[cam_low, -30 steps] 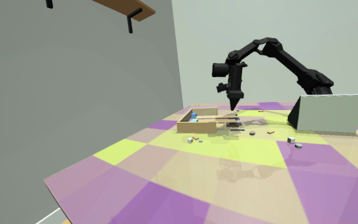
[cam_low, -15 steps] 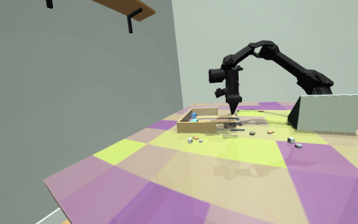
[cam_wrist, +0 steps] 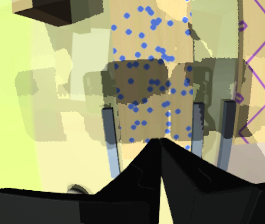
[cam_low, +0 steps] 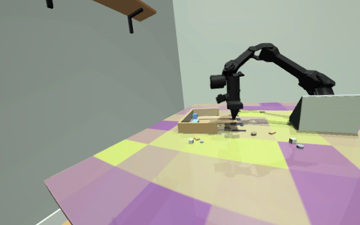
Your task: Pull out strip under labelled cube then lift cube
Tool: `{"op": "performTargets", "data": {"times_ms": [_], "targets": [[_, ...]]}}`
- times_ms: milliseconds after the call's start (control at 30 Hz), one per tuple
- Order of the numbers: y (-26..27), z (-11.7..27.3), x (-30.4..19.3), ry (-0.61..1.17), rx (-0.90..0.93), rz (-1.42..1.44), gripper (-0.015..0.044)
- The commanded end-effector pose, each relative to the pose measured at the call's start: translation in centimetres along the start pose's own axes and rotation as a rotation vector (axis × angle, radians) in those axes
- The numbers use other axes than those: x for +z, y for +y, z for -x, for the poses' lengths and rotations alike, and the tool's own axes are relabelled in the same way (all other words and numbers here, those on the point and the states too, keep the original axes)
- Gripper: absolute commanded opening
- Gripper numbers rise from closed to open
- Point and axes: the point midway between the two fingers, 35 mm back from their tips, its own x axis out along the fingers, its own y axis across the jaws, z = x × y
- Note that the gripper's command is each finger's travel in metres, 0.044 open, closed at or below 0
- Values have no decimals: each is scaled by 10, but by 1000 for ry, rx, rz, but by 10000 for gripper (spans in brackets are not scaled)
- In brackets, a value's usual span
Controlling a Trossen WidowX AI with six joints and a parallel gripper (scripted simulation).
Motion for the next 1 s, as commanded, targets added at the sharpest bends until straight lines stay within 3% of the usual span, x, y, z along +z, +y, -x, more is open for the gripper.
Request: {"op": "performTargets", "data": {"times_ms": [0,967], "targets": [[1,-10,-2,6,-5,10,0],[-2,-40,-5,7,-8,9,0]]}}
